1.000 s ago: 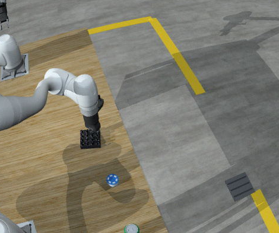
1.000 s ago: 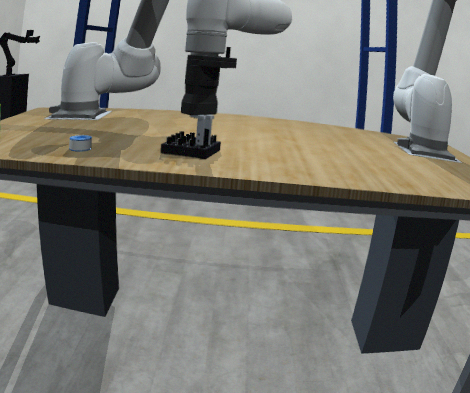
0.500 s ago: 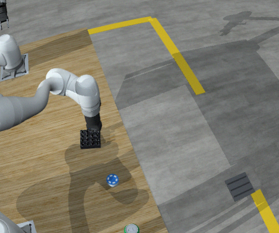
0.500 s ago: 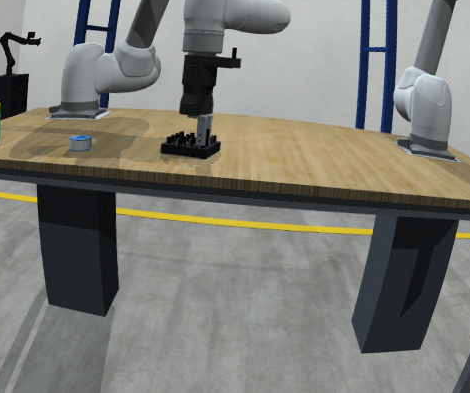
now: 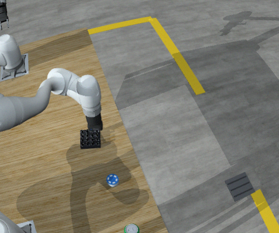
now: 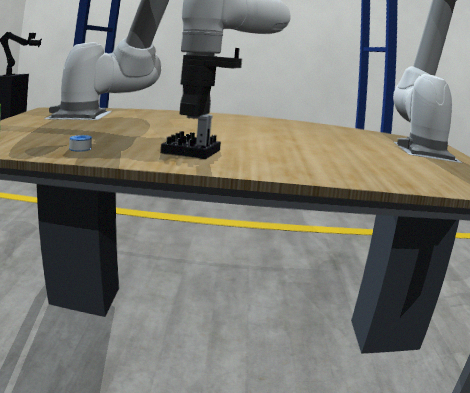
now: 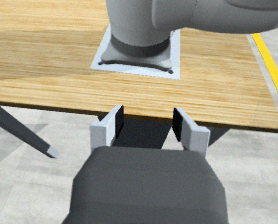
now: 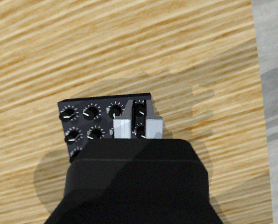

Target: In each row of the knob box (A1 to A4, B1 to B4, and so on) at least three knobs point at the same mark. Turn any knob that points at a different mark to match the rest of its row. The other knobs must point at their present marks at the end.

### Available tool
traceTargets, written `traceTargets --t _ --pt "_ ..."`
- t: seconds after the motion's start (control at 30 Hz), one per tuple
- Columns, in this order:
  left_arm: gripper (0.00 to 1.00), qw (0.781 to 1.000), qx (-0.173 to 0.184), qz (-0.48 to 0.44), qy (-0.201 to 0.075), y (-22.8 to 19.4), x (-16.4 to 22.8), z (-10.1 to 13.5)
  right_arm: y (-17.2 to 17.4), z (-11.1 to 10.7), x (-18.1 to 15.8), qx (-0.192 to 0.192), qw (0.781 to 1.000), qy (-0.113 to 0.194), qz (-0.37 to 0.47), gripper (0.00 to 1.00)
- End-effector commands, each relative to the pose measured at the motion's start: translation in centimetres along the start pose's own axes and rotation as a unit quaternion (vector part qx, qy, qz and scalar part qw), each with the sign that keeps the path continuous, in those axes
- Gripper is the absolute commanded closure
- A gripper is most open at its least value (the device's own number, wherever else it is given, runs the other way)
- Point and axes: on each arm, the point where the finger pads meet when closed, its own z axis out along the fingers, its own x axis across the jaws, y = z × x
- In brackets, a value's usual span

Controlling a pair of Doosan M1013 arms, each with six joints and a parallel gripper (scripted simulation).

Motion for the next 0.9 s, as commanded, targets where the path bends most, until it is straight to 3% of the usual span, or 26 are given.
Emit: traceTargets --t 0.0,0.8,0.83,0.87 --pt "0.00 1.000 -0.001 0.000 0.000 -0.01 0.01 -0.05 -0.04 -0.09 0.02 0.001 1.000 0.000 -0.007 0.70" --pt "0.00 1.000 -0.001 0.000 0.000 -0.01 0.01 -0.05 -0.04 -0.09 0.02 0.001 0.999 0.000 -0.039 0.70" --pt "0.00 1.000 -0.001 0.000 0.000 -0.01 0.01 -0.05 -0.04 -0.09 0.02 0.001 0.999 0.000 -0.039 0.54" --pt "0.00 1.000 -0.001 0.000 0.000 -0.01 0.01 -0.05 -0.04 -0.09 0.02 0.001 0.999 0.000 -0.039 0.54"
